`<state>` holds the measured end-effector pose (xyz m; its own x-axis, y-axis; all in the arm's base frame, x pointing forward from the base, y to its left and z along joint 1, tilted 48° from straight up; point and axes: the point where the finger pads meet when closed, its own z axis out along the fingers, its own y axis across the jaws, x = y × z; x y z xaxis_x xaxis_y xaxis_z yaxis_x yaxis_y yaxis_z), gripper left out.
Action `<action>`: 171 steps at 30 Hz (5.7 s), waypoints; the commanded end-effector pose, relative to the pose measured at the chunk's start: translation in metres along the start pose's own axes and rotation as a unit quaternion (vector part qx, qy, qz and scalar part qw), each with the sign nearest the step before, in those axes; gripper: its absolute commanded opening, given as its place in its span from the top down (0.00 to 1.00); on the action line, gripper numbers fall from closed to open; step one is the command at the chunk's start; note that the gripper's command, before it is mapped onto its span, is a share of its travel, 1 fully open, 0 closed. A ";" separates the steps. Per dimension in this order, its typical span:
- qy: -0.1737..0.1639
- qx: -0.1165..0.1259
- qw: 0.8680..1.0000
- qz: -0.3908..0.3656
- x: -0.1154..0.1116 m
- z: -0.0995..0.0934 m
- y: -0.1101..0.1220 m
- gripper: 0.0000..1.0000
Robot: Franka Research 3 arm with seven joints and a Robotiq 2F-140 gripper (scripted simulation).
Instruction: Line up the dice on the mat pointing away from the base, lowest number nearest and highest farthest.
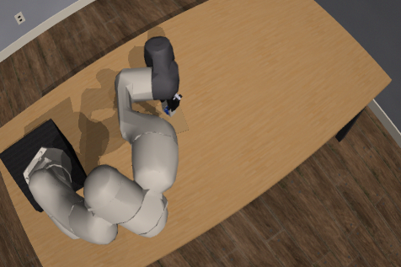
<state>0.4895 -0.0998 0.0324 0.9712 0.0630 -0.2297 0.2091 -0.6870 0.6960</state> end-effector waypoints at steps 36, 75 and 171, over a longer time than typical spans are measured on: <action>0.003 -0.004 0.986 0.169 0.001 0.019 -0.029 0.87; 0.003 -0.004 0.986 0.169 0.002 0.096 -0.029 0.87; 0.003 -0.004 0.986 0.170 0.002 0.096 -0.030 0.87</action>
<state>0.4739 -0.1491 -0.0535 0.9862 -0.1646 0.0157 -0.1226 -0.6643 0.7373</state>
